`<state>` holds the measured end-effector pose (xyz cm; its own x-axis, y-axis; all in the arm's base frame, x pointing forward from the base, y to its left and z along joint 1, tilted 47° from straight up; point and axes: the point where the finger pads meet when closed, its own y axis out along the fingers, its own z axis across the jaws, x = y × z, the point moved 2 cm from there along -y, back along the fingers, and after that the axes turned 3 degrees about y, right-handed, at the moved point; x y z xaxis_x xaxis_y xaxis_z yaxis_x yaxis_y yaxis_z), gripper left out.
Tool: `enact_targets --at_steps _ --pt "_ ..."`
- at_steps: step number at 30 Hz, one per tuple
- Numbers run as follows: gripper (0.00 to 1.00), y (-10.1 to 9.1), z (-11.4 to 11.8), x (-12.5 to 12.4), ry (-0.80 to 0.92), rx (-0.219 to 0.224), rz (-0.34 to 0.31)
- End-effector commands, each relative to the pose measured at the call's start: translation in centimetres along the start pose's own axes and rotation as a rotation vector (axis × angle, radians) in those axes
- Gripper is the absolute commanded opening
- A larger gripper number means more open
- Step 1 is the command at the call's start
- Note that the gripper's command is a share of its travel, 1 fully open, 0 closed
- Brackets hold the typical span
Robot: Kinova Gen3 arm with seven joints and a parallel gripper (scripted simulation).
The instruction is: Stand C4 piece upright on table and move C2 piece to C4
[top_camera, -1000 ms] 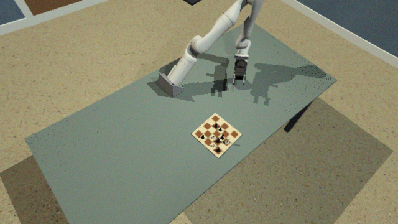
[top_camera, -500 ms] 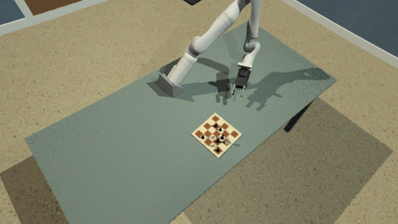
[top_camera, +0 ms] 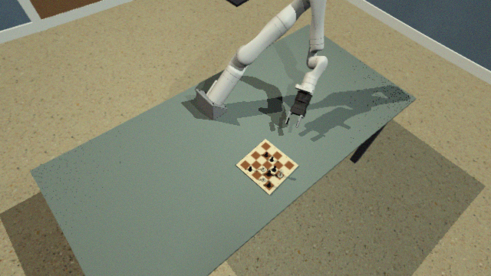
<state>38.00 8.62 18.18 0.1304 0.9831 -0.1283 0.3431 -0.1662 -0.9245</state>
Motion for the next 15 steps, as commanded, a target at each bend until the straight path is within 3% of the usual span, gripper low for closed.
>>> enact_targets --at_steps 1,15 --pt "1.00 1.1 -0.7 -0.4 0.027 0.031 -0.028" --pt "1.00 2.6 -1.0 -0.7 0.043 0.081 -0.064"
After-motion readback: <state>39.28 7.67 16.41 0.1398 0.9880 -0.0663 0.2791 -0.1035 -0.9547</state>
